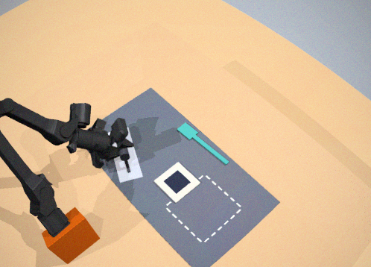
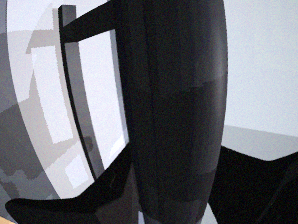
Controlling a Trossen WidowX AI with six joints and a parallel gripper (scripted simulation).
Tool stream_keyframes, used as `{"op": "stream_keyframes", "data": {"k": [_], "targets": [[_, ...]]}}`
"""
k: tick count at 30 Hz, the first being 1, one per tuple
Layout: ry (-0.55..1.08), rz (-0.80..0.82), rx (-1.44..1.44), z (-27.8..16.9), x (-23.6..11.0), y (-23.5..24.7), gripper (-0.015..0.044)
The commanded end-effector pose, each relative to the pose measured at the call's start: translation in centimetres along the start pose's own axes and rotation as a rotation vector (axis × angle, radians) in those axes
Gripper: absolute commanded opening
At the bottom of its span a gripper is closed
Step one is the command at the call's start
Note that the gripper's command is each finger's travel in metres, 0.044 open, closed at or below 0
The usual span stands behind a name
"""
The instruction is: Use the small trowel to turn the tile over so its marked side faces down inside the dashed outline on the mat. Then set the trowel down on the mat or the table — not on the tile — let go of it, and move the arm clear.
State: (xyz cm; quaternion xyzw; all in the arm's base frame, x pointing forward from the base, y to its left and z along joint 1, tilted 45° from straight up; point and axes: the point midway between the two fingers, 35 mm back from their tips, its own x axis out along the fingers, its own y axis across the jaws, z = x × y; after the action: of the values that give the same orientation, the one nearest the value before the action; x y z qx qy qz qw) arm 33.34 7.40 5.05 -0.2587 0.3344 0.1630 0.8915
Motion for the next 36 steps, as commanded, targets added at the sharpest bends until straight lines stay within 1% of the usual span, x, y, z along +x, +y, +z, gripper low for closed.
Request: {"op": "stream_keyframes", "data": {"k": [1,4,5,15,20,23,36], "targets": [[0.0,0.0,-0.001,0.0,0.1,0.0,0.0042],[0.0,0.0,-0.001,0.0,0.1,0.0,0.0022],[0.0,0.0,-0.001,0.0,0.0,-0.1,0.0],[0.001,-0.002,-0.002,0.1,-3.6,-4.4,0.0],[0.001,-0.002,-0.002,0.1,-3.9,-4.7,0.0],[-0.02,0.004,-0.009,0.2,-3.3,-4.9,0.0],[-0.217,0.031,-0.093,0.3,0.7,-7.1,0.0]]}}
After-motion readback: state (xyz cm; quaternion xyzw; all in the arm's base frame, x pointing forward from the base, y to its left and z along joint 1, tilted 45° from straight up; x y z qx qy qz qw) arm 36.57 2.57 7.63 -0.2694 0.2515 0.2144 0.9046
